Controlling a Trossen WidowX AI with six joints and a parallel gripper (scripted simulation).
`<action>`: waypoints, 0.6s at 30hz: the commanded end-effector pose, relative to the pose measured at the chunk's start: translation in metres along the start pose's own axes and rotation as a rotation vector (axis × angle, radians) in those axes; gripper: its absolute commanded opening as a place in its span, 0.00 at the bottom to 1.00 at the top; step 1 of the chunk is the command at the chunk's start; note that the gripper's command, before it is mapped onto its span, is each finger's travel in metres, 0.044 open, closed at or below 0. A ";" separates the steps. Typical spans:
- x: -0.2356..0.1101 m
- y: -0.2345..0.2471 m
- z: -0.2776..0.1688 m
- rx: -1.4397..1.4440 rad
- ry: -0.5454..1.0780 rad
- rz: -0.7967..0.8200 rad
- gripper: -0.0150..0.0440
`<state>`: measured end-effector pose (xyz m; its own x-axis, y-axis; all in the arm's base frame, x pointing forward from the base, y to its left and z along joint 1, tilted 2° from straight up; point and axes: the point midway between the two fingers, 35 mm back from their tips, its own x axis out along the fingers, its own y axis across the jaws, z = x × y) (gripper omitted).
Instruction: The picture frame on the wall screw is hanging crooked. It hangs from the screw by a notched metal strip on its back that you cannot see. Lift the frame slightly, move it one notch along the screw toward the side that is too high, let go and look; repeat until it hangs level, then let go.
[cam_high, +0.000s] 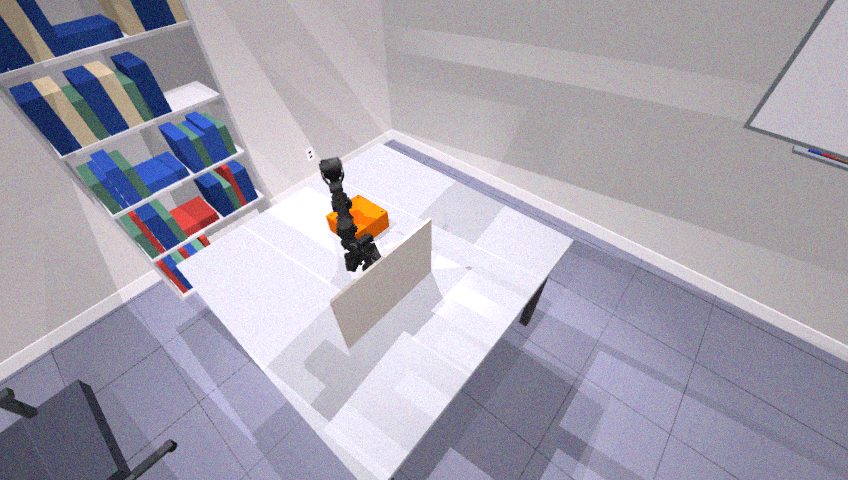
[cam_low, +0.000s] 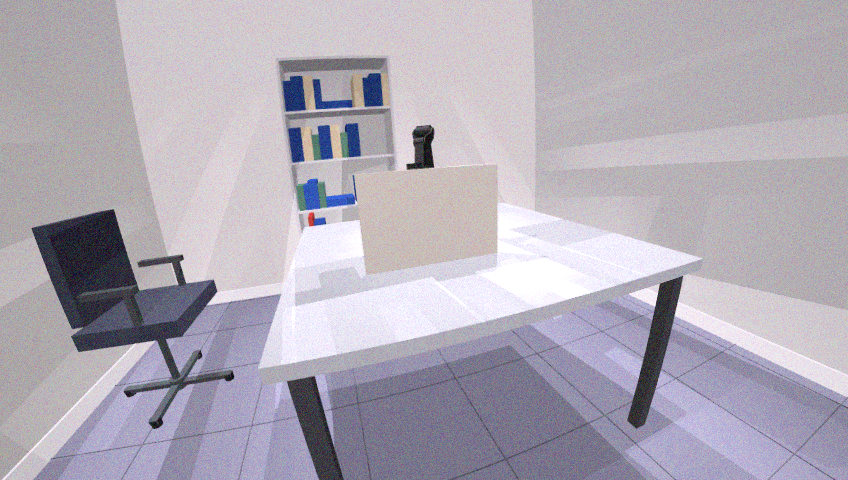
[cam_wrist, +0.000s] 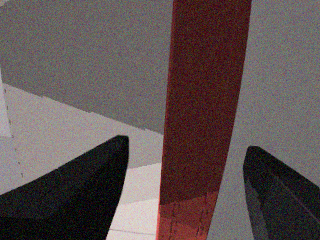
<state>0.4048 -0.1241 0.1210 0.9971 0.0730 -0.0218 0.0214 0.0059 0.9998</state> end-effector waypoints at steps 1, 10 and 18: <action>0.000 0.000 0.000 0.005 0.000 0.000 0.69; -0.098 -0.005 0.000 0.145 -0.003 0.000 0.69; -0.104 0.002 0.007 0.132 -0.009 -0.004 0.69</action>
<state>0.3103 -0.1338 0.1187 0.9971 0.0701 -0.0282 0.0373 -0.1315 0.9906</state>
